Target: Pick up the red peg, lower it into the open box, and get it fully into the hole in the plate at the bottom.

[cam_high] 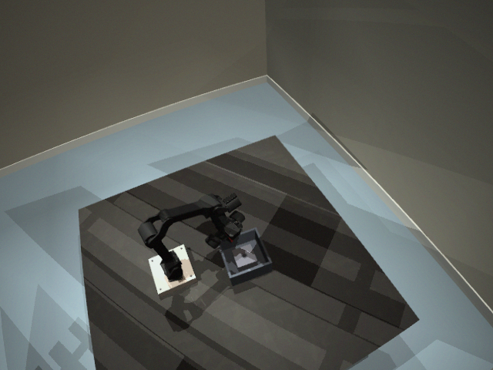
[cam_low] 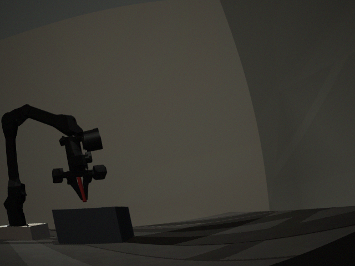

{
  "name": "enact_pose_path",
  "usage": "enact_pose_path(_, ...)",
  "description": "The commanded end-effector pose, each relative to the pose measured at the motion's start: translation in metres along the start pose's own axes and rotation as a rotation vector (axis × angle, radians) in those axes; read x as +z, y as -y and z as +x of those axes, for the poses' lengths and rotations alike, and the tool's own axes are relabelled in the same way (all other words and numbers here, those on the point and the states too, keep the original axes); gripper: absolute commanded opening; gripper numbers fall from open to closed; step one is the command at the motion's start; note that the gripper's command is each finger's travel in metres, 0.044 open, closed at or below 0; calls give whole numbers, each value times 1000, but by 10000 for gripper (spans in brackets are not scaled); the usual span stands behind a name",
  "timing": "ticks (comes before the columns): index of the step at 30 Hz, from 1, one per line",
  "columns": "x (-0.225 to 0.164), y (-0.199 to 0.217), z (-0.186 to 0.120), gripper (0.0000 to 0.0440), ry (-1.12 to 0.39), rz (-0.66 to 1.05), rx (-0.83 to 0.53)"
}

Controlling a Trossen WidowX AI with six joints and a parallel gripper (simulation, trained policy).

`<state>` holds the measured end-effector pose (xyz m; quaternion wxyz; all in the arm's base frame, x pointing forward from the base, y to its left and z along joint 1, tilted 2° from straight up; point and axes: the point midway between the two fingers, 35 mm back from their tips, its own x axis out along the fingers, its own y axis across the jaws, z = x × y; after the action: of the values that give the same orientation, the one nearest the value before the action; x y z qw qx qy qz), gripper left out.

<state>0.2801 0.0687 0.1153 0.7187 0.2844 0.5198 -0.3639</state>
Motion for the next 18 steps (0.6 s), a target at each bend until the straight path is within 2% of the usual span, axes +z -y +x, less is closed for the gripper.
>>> enact_pose_path(1,16,-3,10,0,9,3,-6)
enact_pose_path(10,45,-4,37,1,-14,-25,-11)
enact_pose_path(18,55,-2,61,0,-60,-85,-8)
